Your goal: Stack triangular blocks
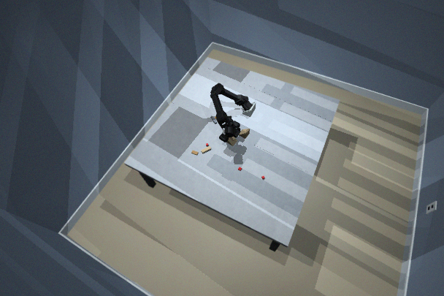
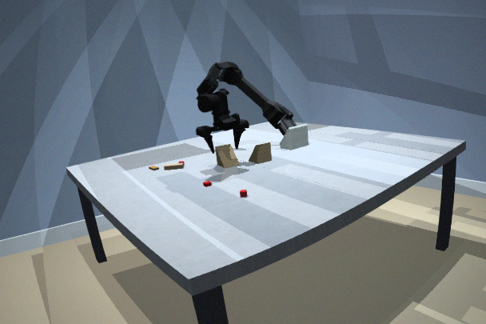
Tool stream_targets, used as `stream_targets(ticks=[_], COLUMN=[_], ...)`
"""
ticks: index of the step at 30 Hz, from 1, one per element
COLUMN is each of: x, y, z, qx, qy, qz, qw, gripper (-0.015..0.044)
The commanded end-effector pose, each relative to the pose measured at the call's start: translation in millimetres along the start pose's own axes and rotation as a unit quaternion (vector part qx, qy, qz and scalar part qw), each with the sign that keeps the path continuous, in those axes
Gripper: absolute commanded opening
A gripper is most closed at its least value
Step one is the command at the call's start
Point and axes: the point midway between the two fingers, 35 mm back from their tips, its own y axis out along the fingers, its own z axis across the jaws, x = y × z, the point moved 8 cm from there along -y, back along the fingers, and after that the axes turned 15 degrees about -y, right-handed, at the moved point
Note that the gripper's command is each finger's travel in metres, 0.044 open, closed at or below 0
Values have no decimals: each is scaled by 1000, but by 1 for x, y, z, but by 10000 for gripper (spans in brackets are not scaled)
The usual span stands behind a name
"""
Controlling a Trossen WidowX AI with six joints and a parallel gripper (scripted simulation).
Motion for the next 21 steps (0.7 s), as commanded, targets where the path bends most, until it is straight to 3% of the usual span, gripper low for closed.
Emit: stream_targets(ticks=[1, 21], x=[2, 2], y=[8, 40], z=[0, 1], qx=[1, 1], qy=[-5, -5], qz=[3, 5], qw=[1000, 1000], gripper=[440, 440])
